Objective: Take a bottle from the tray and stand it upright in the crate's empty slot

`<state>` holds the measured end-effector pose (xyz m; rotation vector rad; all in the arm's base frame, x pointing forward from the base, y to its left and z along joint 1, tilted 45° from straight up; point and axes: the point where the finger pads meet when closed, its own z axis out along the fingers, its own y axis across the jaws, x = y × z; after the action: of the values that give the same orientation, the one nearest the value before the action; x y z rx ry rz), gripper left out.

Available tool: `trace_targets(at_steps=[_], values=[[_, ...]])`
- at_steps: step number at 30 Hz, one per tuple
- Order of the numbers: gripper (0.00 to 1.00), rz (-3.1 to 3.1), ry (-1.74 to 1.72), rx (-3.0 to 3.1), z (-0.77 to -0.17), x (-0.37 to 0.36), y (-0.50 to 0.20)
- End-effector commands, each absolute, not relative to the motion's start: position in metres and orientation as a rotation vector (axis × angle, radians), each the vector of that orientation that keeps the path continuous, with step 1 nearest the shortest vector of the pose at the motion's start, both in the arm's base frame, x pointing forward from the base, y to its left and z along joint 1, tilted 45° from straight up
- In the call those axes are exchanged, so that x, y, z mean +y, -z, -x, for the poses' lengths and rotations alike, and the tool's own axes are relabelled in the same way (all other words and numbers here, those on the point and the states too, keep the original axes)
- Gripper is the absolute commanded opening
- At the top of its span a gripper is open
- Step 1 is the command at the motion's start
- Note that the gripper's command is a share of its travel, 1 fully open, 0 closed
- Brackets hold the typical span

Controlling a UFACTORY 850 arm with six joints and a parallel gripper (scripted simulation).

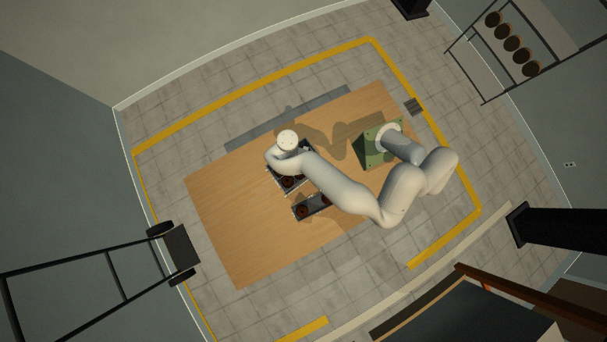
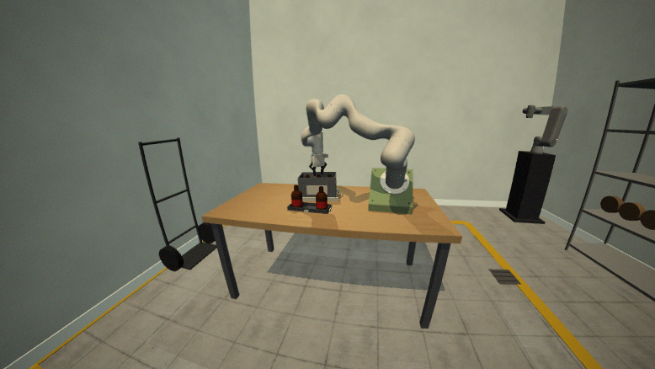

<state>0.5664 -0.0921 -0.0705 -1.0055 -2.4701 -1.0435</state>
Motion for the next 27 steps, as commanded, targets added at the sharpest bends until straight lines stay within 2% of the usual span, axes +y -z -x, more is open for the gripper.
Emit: trace_targets(at_steps=[1, 27], values=[[0.65, 1.007, 1.044, -2.472, -0.567, -0.099, 0.064], [0.65, 1.007, 1.044, -2.472, -0.566, -0.136, 0.028]])
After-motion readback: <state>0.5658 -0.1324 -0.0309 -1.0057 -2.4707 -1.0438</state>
